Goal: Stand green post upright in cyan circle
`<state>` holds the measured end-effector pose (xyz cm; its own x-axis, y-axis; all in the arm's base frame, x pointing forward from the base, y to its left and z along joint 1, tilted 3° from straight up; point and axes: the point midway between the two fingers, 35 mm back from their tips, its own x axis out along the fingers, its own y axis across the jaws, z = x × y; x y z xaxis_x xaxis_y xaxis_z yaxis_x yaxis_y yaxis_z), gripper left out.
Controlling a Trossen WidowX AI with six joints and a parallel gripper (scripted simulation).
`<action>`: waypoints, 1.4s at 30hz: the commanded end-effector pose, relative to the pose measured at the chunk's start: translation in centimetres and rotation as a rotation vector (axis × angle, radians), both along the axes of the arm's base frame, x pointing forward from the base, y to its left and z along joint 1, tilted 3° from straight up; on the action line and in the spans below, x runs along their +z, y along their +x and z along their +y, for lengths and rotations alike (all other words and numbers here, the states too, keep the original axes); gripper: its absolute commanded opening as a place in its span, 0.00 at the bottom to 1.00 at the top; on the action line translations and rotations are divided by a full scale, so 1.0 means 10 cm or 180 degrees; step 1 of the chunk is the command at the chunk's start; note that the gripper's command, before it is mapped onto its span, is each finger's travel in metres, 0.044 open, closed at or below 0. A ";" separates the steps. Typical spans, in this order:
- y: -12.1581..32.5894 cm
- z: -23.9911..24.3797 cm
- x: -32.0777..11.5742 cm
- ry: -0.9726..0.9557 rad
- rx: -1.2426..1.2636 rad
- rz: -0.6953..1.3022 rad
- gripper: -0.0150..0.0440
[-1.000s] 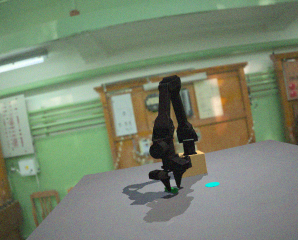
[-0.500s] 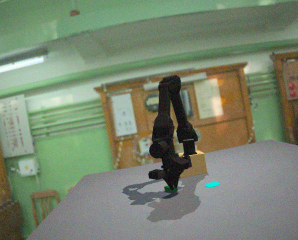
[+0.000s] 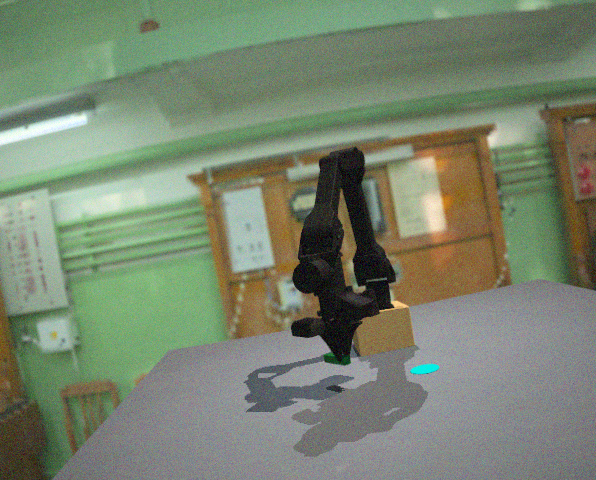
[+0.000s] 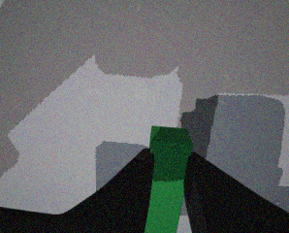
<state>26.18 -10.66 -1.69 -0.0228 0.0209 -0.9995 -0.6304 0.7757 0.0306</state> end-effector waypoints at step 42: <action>0.04 0.54 0.78 -0.0003 -0.1004 0.0009 0.29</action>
<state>26.58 -6.13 5.99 -0.0174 0.0221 -0.9996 -0.4023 0.9151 0.0272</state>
